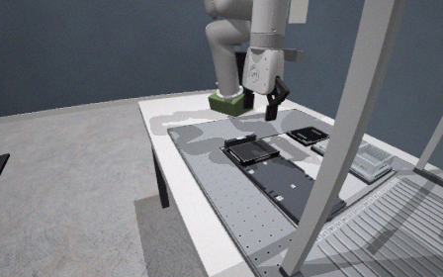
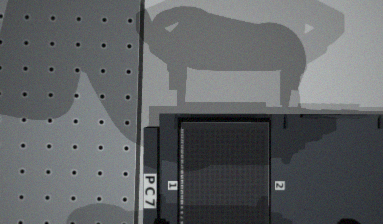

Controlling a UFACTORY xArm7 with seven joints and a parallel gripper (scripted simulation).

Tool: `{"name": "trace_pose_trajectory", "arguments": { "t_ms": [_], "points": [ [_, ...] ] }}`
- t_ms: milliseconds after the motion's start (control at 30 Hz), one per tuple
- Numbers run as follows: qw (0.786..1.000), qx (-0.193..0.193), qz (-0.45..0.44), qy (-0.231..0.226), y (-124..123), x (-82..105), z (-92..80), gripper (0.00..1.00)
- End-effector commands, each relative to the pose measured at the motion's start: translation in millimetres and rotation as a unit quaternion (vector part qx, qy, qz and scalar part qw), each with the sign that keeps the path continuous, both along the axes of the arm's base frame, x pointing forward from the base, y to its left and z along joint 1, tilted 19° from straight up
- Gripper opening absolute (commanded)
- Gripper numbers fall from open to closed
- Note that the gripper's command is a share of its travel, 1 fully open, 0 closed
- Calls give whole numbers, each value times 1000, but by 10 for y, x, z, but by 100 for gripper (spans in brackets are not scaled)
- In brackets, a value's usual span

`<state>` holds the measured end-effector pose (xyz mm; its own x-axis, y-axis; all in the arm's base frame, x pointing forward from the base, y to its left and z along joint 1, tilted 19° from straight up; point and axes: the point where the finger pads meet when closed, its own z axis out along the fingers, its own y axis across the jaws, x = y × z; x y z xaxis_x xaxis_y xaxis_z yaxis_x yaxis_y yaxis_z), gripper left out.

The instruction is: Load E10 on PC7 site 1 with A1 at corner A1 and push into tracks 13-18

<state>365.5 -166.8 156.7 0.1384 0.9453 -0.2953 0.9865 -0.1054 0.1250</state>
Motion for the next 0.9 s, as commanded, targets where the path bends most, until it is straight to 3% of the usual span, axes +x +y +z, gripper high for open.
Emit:
{"name": "trace_pose_trajectory", "arguments": {
  "t_ms": [0, 867],
  "points": [
    [1000, 0, -11, -6, 29, 55, 10, 100],
    [1000, 1, -11, -6, 662, 935, -200, 100]
  ]
}}
